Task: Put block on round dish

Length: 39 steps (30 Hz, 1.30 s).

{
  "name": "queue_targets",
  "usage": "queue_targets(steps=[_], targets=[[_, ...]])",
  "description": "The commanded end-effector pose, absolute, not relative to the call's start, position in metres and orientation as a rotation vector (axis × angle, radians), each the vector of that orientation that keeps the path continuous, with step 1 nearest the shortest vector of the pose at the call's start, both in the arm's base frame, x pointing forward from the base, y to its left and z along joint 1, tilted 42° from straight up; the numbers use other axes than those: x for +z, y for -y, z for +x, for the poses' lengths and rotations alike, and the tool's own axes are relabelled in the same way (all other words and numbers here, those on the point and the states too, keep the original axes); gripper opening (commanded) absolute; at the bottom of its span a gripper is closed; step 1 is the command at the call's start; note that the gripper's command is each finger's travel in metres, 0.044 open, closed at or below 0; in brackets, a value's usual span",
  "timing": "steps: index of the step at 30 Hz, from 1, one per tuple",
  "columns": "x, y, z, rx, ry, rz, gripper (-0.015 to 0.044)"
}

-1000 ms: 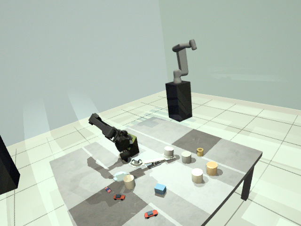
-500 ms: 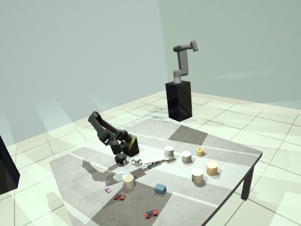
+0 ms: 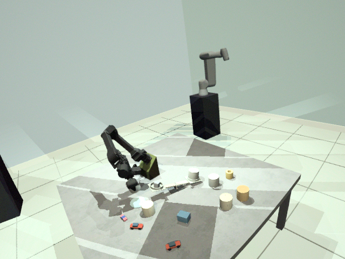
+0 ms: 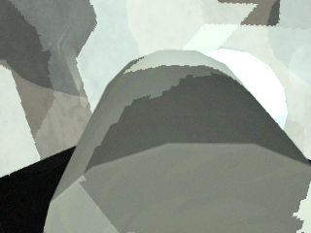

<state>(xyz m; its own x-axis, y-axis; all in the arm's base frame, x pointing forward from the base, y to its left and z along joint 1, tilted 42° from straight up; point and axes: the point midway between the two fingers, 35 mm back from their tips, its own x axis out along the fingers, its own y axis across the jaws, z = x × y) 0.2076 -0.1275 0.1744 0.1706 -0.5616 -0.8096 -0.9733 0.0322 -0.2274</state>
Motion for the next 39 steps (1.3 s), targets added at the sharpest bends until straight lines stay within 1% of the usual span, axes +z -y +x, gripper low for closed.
queue_targets(steps=[1,28,39], targets=[[0.176,0.135,0.201,0.634,-1.484,-1.648,0.0],[0.192,0.186,0.154,0.552,-1.523,-1.75,0.0],[0.172,0.205,0.159,0.549,-1.526,-1.754,0.0]])
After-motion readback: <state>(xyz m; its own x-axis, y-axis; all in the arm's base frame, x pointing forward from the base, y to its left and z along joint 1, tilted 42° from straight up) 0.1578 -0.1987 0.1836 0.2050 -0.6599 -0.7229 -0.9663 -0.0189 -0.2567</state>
